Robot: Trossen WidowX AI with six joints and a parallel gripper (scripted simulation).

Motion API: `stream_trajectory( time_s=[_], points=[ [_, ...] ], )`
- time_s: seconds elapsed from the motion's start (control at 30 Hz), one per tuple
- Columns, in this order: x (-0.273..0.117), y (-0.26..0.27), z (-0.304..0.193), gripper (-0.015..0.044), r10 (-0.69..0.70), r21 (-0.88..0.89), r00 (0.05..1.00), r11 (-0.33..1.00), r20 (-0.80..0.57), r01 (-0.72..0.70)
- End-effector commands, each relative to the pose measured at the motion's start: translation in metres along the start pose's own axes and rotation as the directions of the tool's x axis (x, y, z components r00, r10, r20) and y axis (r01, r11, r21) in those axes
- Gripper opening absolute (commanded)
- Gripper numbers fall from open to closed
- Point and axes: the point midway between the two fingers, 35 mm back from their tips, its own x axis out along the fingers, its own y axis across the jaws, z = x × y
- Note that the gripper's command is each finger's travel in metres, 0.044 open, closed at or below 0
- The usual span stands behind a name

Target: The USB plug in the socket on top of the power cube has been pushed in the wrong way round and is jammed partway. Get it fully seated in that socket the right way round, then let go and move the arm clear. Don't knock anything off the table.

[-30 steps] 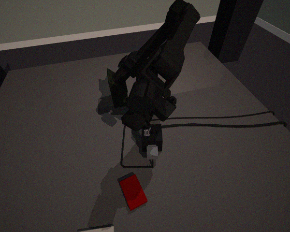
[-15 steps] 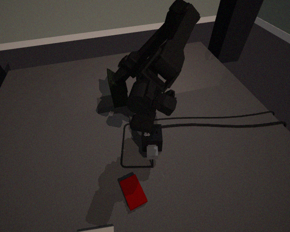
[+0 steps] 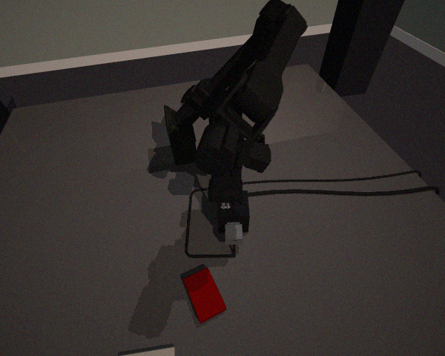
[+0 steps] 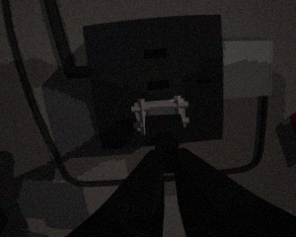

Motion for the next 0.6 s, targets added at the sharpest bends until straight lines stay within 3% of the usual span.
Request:
stream_trajectory(
  time_s=[0.0, 0.57],
  points=[
    [0.0002, -0.0001, -0.0002, 0.0000, -0.001, -0.009, 1.000, 1.000, 0.000, 0.001],
    [0.0018, -0.0001, -0.0009, 0.0000, 0.000, -0.007, 1.000, 1.000, -0.007, 0.000]
  ],
)
